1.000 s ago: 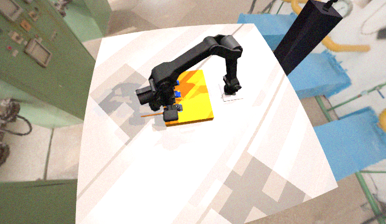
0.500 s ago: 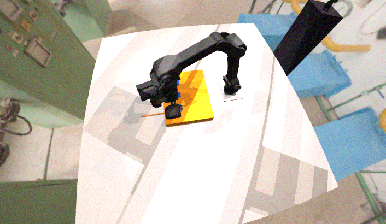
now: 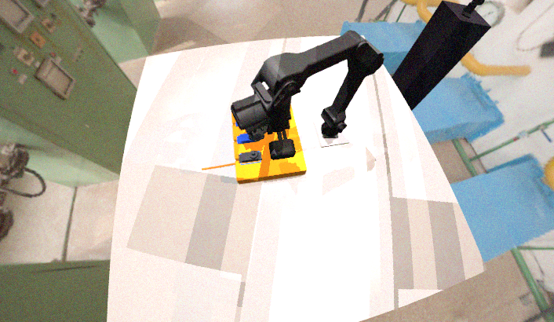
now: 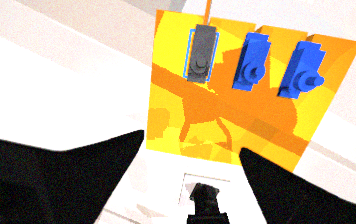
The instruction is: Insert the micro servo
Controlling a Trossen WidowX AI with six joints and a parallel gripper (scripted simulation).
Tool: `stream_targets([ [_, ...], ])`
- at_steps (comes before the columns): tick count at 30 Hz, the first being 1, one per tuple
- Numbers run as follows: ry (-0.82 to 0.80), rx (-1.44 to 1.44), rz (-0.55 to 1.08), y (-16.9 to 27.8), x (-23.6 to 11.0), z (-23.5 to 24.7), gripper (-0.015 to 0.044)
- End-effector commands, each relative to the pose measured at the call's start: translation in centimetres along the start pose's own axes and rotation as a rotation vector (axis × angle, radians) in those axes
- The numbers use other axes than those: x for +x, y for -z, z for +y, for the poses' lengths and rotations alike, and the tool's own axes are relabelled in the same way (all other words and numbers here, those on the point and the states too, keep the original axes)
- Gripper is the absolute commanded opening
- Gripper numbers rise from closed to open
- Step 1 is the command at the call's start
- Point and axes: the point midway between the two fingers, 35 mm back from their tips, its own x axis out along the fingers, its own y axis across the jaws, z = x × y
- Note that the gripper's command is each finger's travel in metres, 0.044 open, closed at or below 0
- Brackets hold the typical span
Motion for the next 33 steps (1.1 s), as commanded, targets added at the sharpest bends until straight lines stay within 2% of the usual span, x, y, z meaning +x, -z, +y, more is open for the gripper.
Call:
stream_targets([
  [1, -0.004, 0.003, -0.014, 0.2, -1.1, 0.0, 0.0440],
  [7, -0.015, 0.003, -0.045, -0.2, -4.1, 0.0, 0.0440],
  [33, -0.015, 0.003, -0.045, -0.2, -4.1, 0.0, 0.0440],
])
